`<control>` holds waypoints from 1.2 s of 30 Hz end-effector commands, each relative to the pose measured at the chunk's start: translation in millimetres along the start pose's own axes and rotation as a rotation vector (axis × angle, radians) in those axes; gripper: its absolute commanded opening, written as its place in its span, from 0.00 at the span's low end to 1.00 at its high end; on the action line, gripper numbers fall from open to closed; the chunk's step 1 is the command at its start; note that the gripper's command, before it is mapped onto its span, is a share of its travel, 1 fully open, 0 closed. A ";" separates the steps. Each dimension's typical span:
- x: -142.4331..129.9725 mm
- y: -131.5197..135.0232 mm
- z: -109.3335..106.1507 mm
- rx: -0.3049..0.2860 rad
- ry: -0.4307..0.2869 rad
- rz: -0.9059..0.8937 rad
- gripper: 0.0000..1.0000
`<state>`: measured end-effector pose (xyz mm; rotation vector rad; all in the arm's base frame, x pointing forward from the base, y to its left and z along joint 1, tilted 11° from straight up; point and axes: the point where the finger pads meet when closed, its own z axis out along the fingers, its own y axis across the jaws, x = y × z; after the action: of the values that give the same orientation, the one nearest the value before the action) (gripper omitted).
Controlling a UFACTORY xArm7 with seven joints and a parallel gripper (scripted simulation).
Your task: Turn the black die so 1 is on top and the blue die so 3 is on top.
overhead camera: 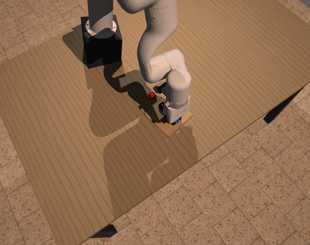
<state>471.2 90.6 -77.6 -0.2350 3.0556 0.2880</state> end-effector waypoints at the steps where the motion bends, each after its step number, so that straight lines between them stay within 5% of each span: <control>1: -1.7 -0.3 -1.3 0.001 -0.004 0.000 0.21; 36: -1.7 -0.3 1.7 0.001 -0.004 0.000 0.21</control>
<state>471.4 91.1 -79.7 -0.2350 3.0556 0.2880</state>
